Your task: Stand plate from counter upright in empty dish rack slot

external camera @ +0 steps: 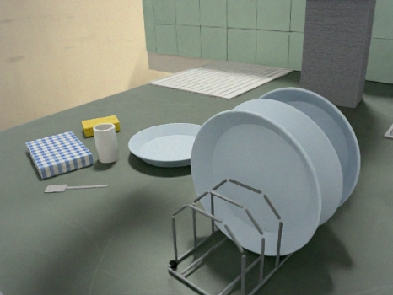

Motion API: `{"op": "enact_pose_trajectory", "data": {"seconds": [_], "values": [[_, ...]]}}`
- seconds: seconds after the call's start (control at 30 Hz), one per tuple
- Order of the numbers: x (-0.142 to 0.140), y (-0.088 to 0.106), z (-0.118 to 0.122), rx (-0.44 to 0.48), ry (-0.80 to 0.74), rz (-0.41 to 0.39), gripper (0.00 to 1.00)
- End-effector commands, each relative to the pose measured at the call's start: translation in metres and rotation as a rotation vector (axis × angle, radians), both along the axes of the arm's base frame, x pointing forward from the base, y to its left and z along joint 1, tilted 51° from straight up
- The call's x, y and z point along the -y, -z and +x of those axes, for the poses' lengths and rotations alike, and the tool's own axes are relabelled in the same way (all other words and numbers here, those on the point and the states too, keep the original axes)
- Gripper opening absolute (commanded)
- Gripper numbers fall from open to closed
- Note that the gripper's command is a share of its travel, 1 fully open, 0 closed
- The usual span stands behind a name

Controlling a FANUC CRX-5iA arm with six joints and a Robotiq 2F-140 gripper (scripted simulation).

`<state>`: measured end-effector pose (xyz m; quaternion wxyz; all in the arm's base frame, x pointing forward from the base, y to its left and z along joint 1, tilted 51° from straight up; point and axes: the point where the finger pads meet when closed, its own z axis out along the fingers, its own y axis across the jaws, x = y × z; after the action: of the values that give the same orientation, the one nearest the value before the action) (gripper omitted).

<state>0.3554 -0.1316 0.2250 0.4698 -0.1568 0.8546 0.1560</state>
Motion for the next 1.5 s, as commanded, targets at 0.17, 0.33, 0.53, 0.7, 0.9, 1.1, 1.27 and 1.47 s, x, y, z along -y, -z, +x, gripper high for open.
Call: {"op": "enact_pose_trajectory", "data": {"seconds": [0.17, 0.33, 0.53, 0.7, 0.9, 1.1, 1.27, 1.47], "values": [[0.005, 0.019, -0.014, 0.090, -0.075, -0.236, 1.00], [0.007, 0.026, -0.020, 0.116, -0.106, -0.326, 1.00], [0.010, 0.038, -0.029, 0.153, -0.161, -0.472, 1.00], [0.013, 0.048, -0.036, 0.177, -0.205, -0.583, 1.00], [0.016, 0.057, -0.043, 0.197, -0.251, -0.693, 1.00], [0.019, 0.069, -0.053, 0.219, -0.315, -0.834, 1.00], [0.022, 0.079, -0.060, 0.231, -0.367, -0.939, 1.00], [0.025, 0.088, -0.068, 0.241, -0.421, -1.042, 1.00]]}}
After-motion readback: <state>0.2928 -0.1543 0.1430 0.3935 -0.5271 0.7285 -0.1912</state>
